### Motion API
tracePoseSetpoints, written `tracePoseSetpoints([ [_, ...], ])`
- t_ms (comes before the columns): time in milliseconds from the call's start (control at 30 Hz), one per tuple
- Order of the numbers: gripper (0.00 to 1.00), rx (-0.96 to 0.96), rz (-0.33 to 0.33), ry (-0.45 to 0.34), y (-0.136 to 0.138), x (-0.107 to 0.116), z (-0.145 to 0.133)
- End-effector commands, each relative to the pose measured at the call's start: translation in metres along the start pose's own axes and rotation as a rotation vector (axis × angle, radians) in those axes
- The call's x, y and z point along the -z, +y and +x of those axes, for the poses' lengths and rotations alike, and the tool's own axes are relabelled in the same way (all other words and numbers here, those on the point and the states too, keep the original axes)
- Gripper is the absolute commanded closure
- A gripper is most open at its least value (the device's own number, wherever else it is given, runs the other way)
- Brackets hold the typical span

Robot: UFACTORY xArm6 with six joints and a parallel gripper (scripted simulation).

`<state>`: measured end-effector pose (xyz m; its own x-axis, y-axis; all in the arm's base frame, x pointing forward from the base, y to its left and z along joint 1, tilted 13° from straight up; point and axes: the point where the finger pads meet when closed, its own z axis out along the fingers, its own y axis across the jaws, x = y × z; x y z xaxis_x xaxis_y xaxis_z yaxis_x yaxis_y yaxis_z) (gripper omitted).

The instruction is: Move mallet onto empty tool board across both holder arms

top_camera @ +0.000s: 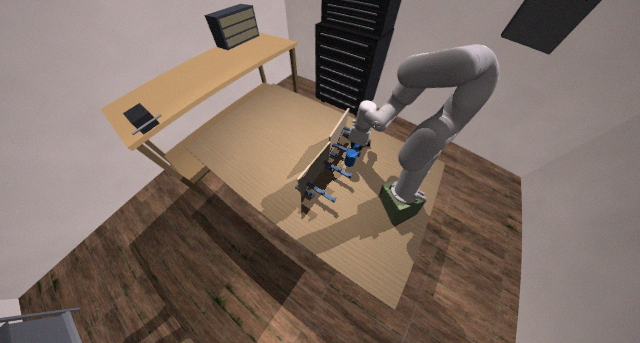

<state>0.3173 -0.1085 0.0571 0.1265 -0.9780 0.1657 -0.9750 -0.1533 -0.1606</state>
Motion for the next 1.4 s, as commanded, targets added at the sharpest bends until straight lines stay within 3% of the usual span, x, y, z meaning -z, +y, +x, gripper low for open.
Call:
tracePoseSetpoints([
  [0, 1.00, 0.000, 0.001, 0.001, -0.001, 0.001, 0.000],
  [200, 1.00, -0.001, 0.000, 0.004, -0.001, 0.014, 0.001],
  [400, 1.00, 0.000, 0.001, 0.002, -0.001, 0.062, 0.000],
  [600, 1.00, 0.000, 0.001, 0.002, -0.001, 0.095, 0.000],
  [900, 1.00, 0.000, 0.000, 0.000, -0.003, 0.099, -0.003],
  [1233, 1.00, -0.003, -0.015, -0.018, -0.030, 0.097, -0.080],
  [1300, 1.00, -0.003, -0.015, -0.018, -0.030, 0.097, -0.080],
  [1367, 1.00, -0.003, -0.019, -0.020, -0.035, 0.097, -0.108],
])
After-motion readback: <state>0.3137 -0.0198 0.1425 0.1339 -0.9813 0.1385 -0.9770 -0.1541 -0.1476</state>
